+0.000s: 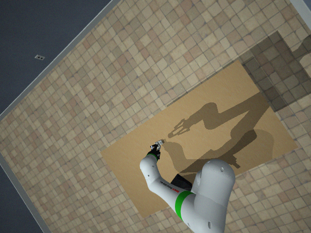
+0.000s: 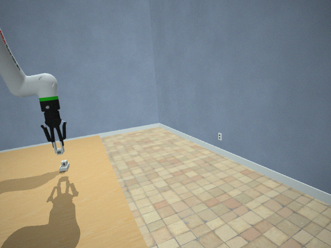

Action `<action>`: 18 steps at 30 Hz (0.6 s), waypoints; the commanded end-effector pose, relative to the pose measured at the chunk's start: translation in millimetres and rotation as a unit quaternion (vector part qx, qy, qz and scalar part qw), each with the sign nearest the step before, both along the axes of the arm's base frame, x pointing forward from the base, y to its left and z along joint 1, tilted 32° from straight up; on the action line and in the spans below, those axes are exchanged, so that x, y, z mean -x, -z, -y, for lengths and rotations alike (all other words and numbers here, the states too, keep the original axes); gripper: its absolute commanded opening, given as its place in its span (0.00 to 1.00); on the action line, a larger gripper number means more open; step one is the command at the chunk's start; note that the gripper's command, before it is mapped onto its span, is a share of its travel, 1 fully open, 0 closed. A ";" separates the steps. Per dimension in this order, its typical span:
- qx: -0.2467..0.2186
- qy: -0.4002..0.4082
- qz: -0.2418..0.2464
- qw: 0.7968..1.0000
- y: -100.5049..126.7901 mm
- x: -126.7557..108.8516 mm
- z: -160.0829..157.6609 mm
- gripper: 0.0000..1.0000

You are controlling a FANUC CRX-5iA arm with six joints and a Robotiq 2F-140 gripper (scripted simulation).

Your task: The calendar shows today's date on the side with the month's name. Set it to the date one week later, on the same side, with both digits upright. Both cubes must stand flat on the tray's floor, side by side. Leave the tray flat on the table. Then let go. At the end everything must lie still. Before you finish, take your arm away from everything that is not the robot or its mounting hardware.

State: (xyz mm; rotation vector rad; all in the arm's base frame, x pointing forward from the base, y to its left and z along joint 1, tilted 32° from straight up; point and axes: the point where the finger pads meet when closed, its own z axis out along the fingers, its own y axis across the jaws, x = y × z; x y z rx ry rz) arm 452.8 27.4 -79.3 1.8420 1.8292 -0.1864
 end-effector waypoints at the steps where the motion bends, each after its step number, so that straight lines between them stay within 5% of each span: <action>1: 0.000 0.000 0.001 1.000 7.7 -2.8 3.9 0.16; 18: 0.000 0.000 0.001 1.000 41.4 -13.7 22.0 0.16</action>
